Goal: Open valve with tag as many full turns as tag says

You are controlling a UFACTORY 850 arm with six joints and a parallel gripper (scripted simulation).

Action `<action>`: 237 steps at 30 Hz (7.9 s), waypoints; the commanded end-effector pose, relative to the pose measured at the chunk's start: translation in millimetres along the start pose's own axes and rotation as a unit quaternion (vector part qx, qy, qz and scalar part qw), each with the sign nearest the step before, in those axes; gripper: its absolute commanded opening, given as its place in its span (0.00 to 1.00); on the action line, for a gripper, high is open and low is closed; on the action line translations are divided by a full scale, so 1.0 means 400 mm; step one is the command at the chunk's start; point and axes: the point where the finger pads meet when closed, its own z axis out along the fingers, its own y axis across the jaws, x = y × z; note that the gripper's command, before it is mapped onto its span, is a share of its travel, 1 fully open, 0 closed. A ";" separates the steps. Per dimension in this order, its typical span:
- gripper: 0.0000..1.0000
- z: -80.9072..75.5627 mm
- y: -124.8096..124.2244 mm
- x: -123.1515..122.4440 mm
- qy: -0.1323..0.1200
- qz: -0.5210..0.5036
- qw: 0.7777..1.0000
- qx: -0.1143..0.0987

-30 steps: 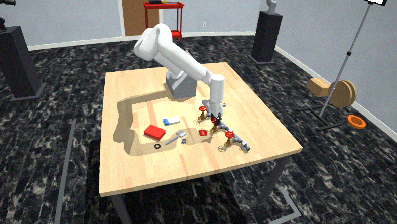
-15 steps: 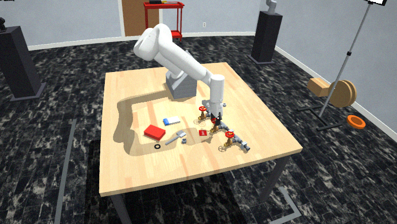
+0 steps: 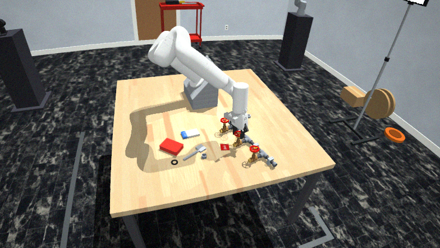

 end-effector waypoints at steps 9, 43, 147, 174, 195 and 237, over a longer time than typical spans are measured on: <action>0.00 -0.002 -0.002 0.000 -0.003 -0.278 0.961 -0.003; 0.00 -0.002 -0.002 0.000 0.015 -0.833 0.552 0.014; 1.00 -0.002 -0.002 0.000 -0.033 -0.447 0.894 -0.012; 1.00 -0.002 -0.002 0.000 -0.015 0.091 0.996 -0.016; 0.00 -0.002 -0.002 0.000 -0.002 0.153 0.988 -0.006; 0.00 -0.002 -0.002 0.000 -0.003 -0.151 0.988 -0.005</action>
